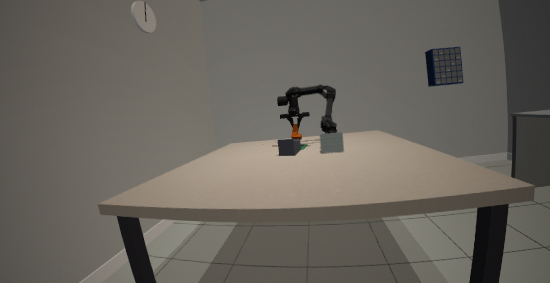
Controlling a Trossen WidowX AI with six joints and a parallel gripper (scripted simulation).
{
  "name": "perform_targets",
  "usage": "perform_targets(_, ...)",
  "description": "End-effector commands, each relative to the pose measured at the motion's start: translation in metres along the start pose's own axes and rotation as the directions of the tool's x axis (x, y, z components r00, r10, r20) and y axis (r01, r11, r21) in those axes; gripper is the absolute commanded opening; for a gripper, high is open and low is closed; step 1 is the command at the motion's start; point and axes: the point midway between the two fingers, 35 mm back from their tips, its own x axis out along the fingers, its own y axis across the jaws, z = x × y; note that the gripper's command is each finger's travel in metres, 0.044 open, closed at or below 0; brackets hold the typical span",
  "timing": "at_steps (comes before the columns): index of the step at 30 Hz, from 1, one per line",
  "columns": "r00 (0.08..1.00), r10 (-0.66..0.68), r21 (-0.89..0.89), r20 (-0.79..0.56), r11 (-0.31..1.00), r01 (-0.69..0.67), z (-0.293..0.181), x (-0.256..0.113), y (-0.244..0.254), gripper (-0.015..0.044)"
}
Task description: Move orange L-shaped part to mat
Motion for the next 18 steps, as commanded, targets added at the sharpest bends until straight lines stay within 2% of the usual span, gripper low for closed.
perform_targets(1,1.000,0.008,-0.009,-0.006,1.000,-0.008,0.001,0.007,0.000,0.0000)
perform_targets(18,1.000,0.012,-0.008,-0.010,1.000,-0.012,0.000,0.034,0.000,0.0000)
